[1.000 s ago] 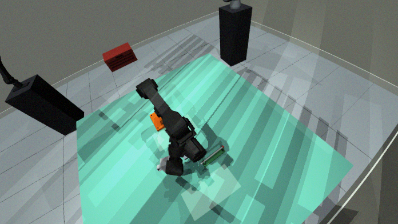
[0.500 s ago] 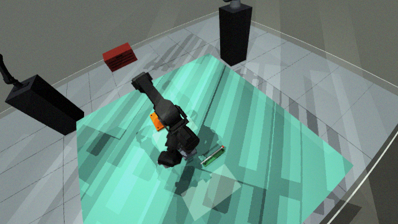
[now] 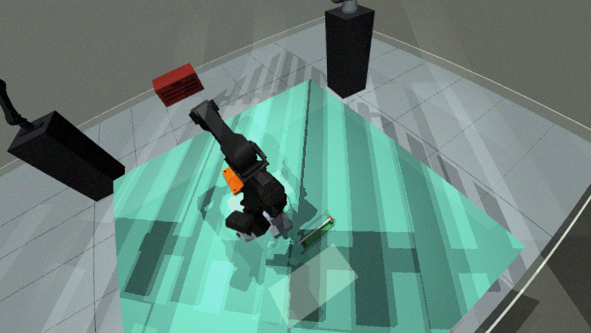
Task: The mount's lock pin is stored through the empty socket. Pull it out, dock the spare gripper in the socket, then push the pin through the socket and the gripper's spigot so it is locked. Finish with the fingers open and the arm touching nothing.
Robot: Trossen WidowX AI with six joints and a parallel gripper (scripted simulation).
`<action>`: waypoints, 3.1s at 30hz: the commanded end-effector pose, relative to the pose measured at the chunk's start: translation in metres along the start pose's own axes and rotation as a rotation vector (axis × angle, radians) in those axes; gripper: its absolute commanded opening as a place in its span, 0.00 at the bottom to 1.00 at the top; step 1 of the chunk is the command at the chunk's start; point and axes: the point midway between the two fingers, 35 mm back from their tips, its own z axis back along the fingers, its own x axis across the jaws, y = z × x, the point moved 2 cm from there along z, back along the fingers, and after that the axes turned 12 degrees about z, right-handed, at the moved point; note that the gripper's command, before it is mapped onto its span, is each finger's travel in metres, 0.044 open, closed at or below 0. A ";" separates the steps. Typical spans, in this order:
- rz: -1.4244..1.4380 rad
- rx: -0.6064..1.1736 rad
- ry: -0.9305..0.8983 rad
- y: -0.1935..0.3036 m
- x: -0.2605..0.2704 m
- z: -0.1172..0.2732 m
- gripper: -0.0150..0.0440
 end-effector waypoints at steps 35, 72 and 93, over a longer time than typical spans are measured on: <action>-0.511 -0.410 0.074 0.020 0.044 0.039 0.25; -0.903 -0.839 -0.002 0.028 0.094 0.052 0.25; -0.907 -0.840 -0.007 0.021 0.095 0.044 0.25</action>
